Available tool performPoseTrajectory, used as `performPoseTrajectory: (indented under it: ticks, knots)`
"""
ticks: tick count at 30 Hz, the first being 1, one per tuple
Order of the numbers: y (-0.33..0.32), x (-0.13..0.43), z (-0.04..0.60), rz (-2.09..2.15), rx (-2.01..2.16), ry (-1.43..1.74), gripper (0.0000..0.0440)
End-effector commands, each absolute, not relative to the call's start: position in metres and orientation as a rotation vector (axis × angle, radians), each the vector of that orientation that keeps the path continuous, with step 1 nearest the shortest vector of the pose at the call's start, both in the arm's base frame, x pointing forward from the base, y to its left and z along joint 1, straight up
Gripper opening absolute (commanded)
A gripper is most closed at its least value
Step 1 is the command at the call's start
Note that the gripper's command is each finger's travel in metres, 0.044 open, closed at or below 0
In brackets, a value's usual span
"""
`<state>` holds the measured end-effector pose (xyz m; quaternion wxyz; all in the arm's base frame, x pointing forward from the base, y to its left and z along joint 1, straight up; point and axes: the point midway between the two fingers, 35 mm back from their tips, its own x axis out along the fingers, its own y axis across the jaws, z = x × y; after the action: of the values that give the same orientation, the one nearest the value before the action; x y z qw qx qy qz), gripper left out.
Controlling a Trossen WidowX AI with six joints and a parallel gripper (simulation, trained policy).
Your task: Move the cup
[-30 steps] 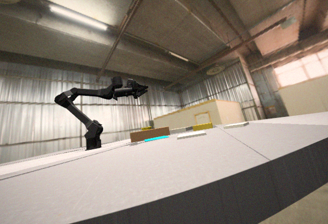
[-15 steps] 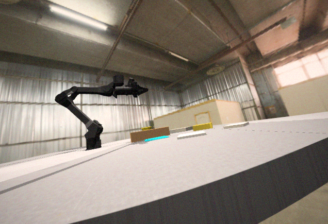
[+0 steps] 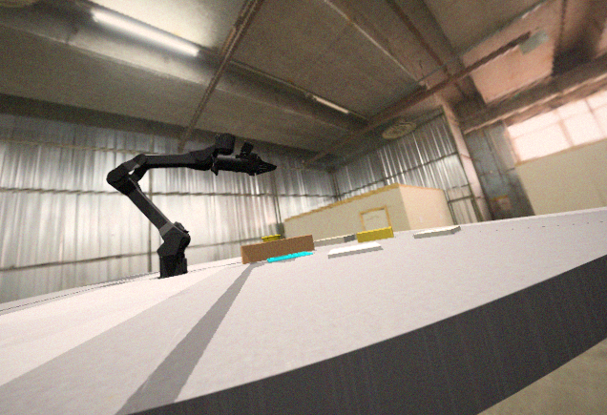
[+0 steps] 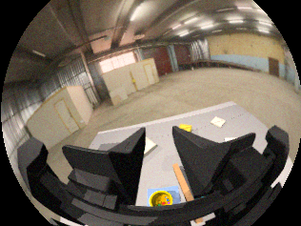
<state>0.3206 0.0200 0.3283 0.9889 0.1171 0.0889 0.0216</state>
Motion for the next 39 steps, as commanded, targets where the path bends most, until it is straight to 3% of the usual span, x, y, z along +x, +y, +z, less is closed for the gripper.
performPoseTrajectory:
  ticks: [1,39]
  knots:
    - [0.025,0.323,0.331,0.053,0.288,0.218,0.015]
    - [0.064,0.338,0.314,-0.096,0.769,0.686,0.016]
